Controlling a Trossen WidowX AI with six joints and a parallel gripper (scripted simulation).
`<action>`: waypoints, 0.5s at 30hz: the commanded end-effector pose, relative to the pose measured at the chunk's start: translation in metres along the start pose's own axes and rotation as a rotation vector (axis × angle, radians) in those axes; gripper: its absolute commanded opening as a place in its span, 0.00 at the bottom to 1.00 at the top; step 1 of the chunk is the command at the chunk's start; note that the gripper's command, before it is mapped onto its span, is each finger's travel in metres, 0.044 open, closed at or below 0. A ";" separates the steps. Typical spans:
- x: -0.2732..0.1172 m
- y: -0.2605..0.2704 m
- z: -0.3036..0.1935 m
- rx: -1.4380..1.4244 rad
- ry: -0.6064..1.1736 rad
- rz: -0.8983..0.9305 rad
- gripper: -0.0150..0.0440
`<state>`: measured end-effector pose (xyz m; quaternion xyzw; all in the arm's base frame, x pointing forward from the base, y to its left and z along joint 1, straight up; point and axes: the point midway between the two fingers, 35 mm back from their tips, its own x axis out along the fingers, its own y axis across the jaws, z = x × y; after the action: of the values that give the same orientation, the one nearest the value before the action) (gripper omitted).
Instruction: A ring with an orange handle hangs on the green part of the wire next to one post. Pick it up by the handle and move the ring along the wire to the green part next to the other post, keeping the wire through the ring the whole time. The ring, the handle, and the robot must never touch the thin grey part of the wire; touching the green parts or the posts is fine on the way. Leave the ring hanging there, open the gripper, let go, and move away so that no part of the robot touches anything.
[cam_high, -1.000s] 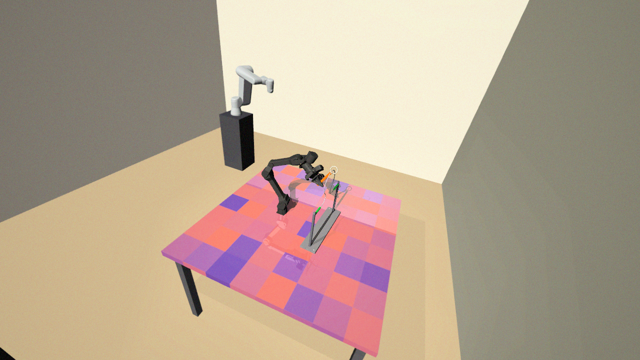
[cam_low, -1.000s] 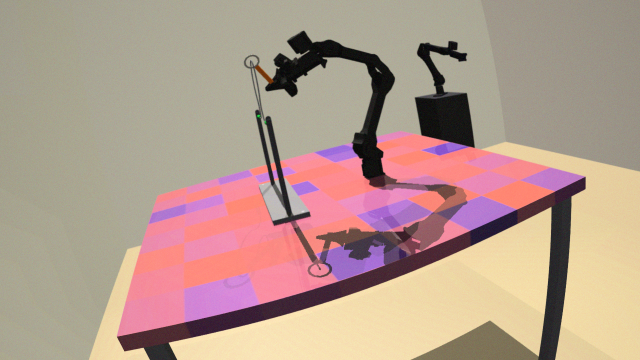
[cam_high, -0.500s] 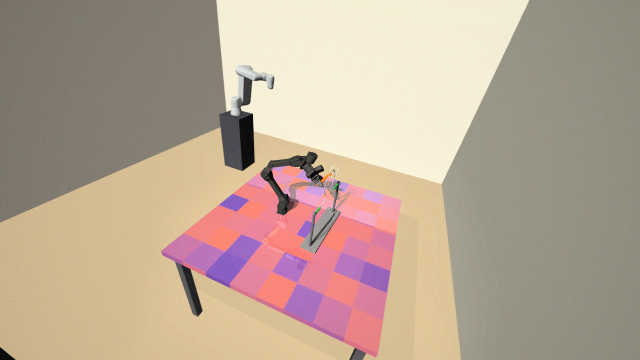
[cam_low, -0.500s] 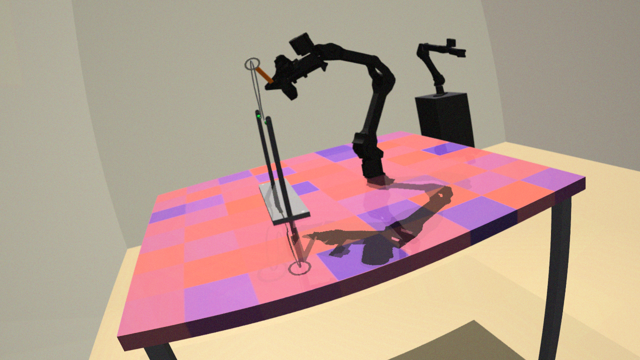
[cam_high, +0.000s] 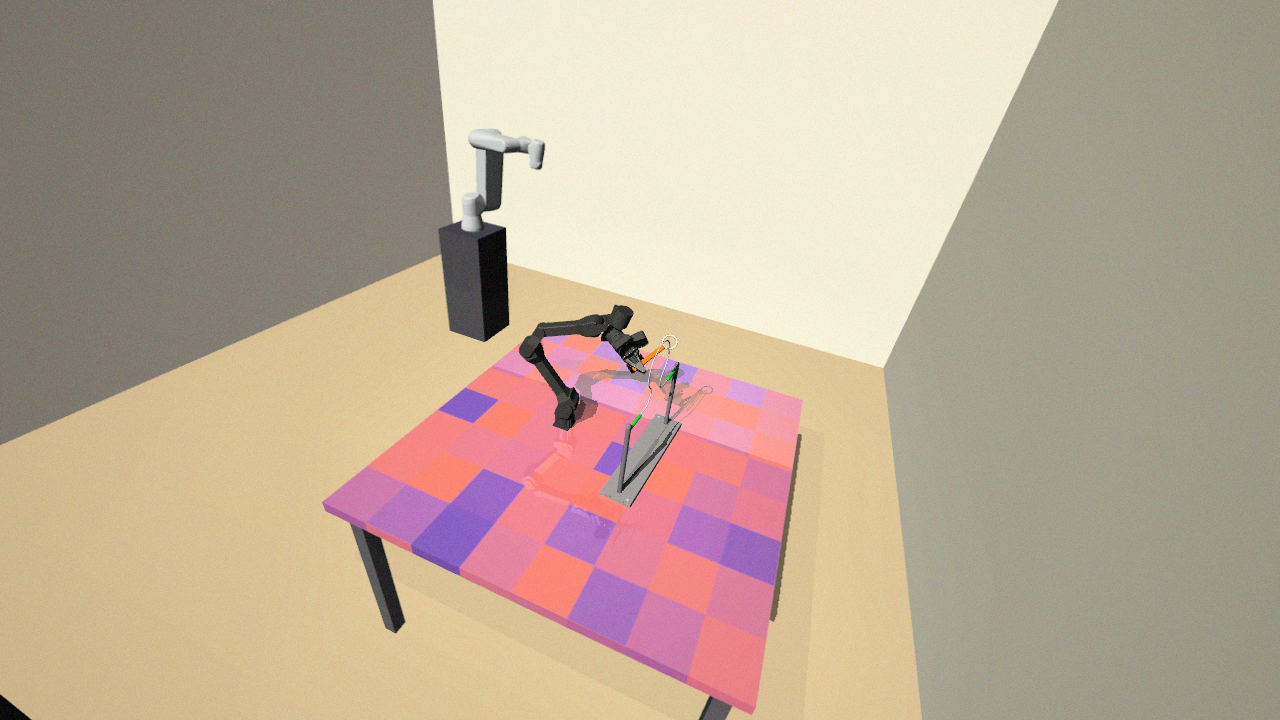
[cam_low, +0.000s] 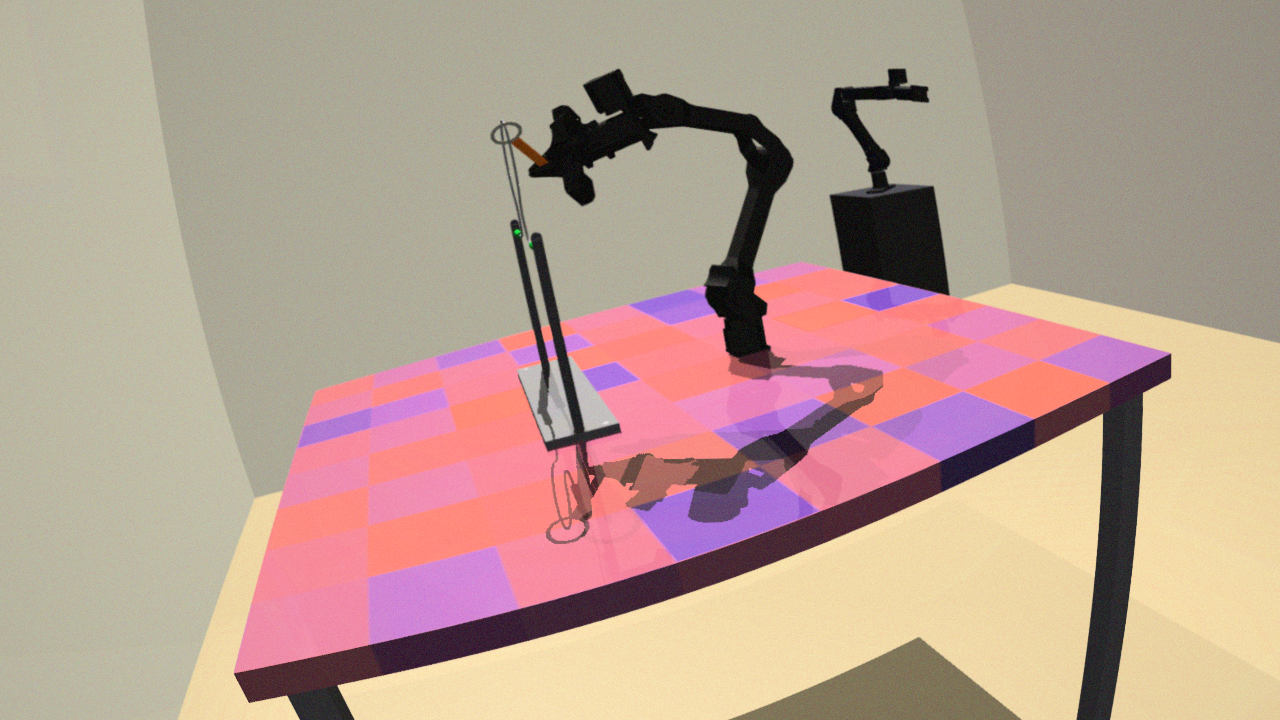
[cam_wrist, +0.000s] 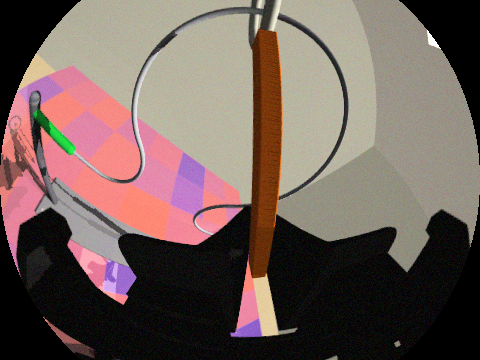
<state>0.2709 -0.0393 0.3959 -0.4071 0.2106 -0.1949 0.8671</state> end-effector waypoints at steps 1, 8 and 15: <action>-0.001 0.000 -0.002 -0.043 -0.004 -0.024 0.00; 0.000 -0.003 -0.002 -0.119 -0.014 -0.067 0.00; 0.000 -0.005 -0.001 -0.196 -0.024 -0.111 0.00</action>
<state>0.2708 -0.0420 0.3998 -0.4880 0.1969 -0.2122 0.8234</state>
